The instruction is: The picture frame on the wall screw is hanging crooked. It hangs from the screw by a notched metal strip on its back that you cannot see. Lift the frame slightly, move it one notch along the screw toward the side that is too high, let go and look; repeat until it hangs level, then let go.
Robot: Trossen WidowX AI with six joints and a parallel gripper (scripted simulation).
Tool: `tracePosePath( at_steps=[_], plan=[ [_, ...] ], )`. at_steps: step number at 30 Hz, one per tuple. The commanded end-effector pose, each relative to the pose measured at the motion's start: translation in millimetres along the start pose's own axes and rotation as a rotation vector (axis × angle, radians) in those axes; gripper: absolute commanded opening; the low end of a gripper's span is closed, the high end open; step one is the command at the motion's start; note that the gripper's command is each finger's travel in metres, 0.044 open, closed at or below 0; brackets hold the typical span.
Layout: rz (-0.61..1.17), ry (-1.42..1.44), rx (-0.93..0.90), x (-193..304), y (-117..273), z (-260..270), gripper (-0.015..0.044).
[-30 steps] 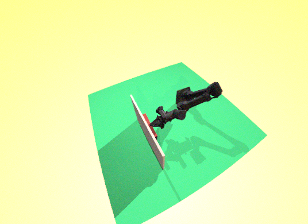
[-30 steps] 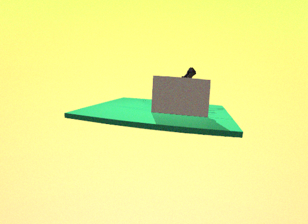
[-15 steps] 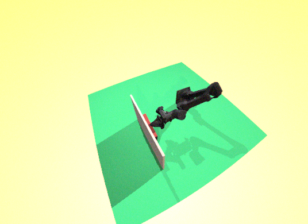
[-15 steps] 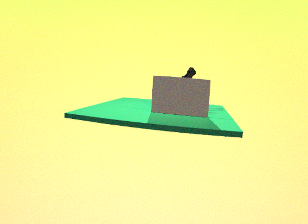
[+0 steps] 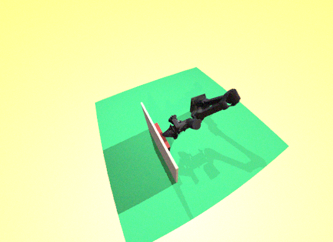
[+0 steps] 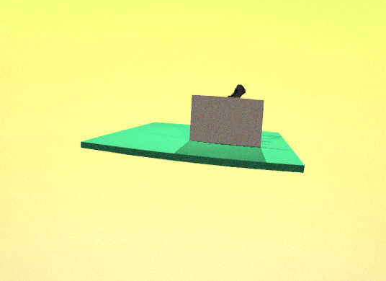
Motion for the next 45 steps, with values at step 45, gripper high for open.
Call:
tracePosePath(
  at_steps=[45],
  plan=[
    [-0.006, -0.005, -0.011, -7.7, -0.2, 0.2, 0.0000]
  ],
)
Point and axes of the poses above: the point midway between the two fingers, 35 mm back from their tips, its own y axis back along the fingers, its own z axis across the jaws, x = y × z, the point moved 1 cm from there along y, back along the fingers, and after that the axes turned 7 degrees about y, right-handed, at the moved point
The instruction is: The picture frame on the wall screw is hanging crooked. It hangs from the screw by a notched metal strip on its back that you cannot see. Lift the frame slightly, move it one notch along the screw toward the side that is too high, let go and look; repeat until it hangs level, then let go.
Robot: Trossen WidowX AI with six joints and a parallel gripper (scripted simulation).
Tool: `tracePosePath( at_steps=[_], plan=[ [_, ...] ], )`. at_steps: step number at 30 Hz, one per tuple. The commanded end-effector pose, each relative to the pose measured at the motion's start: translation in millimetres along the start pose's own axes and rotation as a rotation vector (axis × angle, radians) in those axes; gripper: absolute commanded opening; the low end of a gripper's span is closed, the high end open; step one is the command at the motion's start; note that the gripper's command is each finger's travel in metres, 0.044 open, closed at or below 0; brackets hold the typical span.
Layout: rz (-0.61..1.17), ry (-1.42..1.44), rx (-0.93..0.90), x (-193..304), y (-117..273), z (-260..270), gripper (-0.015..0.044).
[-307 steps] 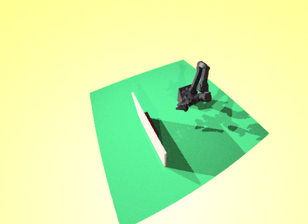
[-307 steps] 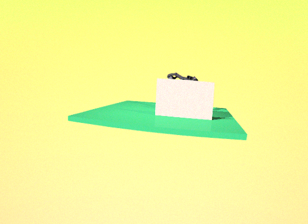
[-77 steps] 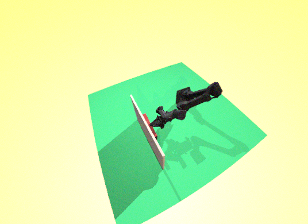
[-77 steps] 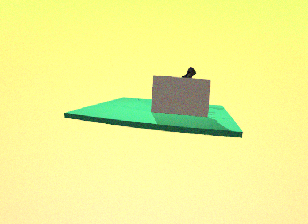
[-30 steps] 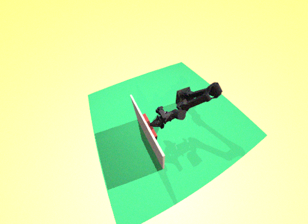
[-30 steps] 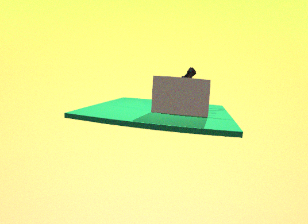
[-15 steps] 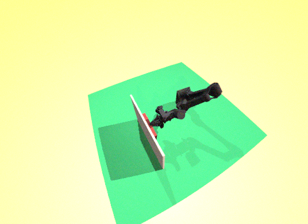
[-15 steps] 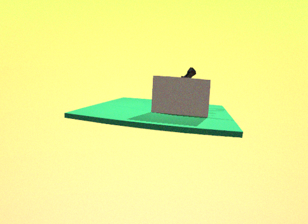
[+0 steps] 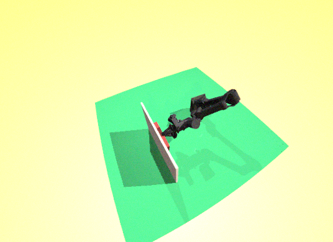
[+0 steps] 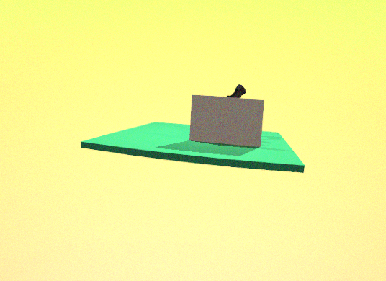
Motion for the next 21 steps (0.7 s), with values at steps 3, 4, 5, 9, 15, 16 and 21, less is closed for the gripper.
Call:
tracePosePath(
  at_steps=[3, 4, 5, 9, 15, 16, 21],
  plan=[
    [-0.003, -0.005, -0.007, -1.1, 0.1, 1.3, 0.0000],
    [-0.003, -0.005, -0.007, -1.1, 0.1, 1.2, 0.0000],
    [-0.003, -0.005, -0.007, -1.1, 0.1, 1.0, 0.0000],
    [-0.003, -0.005, -0.007, -0.9, 0.1, -0.1, 0.0000],
    [-0.003, -0.005, -0.007, -0.6, 0.0, -2.0, 0.0000],
    [-0.003, -0.005, -0.007, -0.6, 0.0, -2.3, 0.0000],
    [-0.003, -0.005, -0.007, -0.3, 0.0, -3.9, 0.0000]
  ],
)
Point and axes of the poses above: the point midway between the two fingers, 35 mm back from their tips, its own y axis back along the fingers, its own z axis across the jaws, x = y × z, the point moved 1 cm from there along y, back along the fingers, and after that the axes turned 7 degrees about y, right-handed, at the moved point
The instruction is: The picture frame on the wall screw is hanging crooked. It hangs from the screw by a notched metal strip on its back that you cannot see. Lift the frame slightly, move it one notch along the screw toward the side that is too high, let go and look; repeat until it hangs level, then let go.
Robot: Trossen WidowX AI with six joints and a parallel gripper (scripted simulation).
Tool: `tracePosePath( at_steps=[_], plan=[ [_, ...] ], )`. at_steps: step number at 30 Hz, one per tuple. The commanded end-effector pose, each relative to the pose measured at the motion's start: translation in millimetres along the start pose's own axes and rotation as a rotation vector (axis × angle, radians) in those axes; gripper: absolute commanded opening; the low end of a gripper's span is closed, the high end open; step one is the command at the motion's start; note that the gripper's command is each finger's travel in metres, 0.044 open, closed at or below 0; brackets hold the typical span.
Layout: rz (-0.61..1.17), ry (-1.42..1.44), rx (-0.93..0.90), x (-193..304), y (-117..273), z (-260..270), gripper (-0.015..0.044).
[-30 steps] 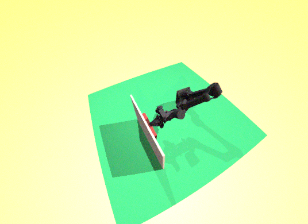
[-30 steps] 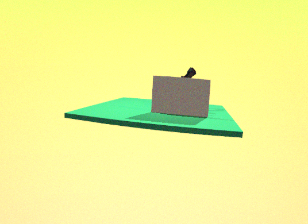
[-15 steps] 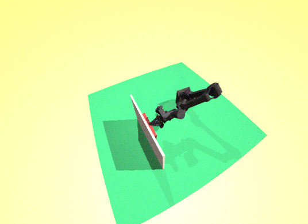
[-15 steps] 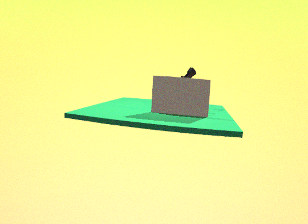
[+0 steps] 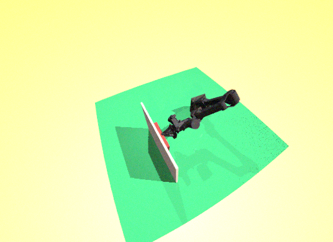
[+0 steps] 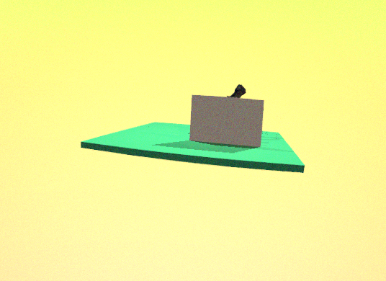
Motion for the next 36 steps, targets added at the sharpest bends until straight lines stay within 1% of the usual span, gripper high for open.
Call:
tracePosePath(
  at_steps=[1, 17, 36],
  plan=[
    [-0.005, -0.004, -0.008, -0.7, 0.2, 0.0, 0.0000],
    [-0.003, -0.005, 0.000, -0.3, 0.0, -1.3, 0.0000],
    [-0.002, -0.126, -0.001, -0.8, -0.1, -2.4, 0.0000]
  ],
)
Point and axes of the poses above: the point midway between the two fingers, 35 mm back from their tips, its own y axis back along the fingers, its own z axis across the jaws, x = y × z, the point moved 1 cm from there along y, back along the fingers, and after that the axes turned 7 degrees about y, right-handed, at the moved point
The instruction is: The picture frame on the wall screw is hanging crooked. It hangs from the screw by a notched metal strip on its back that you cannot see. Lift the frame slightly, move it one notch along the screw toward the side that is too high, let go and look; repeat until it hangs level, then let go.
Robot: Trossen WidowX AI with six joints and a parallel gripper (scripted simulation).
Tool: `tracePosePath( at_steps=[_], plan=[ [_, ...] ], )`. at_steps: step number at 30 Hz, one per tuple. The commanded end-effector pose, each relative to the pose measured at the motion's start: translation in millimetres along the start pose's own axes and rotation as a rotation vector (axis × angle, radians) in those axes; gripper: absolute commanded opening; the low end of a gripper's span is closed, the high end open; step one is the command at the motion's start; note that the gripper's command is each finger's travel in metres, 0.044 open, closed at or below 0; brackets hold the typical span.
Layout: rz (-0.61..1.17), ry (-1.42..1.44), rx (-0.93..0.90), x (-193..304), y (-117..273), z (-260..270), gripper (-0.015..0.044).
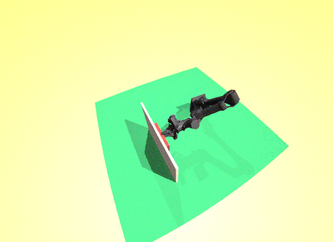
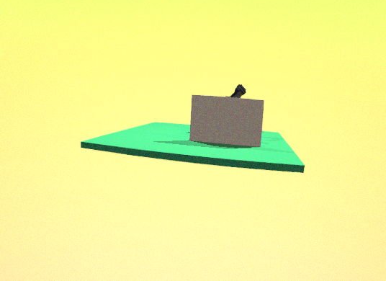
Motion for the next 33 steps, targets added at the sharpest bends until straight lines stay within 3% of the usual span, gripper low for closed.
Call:
tracePosePath(
  at_steps=[1, 15, 25, 29, 33],
  plan=[
    [0.002, -0.025, -0.001, 0.0, 0.2, -0.2, 0.0000],
    [0.002, -0.099, -0.001, -0.1, 0.2, -0.6, 0.0000],
    [0.001, -0.076, 0.000, -0.2, 0.0, -0.5, 0.0260],
    [0.001, -0.073, 0.000, 0.3, 1.5, -0.3, 0.0260],
    [0.000, -0.025, -0.002, 6.8, 31.2, 2.3, 0.0260]
  ],
)
Point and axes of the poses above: the point midway between the two fingers, 35 mm back from their tips, its own y axis back along the fingers, its own z axis across the jaws, x = y × z, the point moved 1 cm from there along y, back along the fingers, and after that the axes turned 7 degrees about y, right-handed, at the moved point
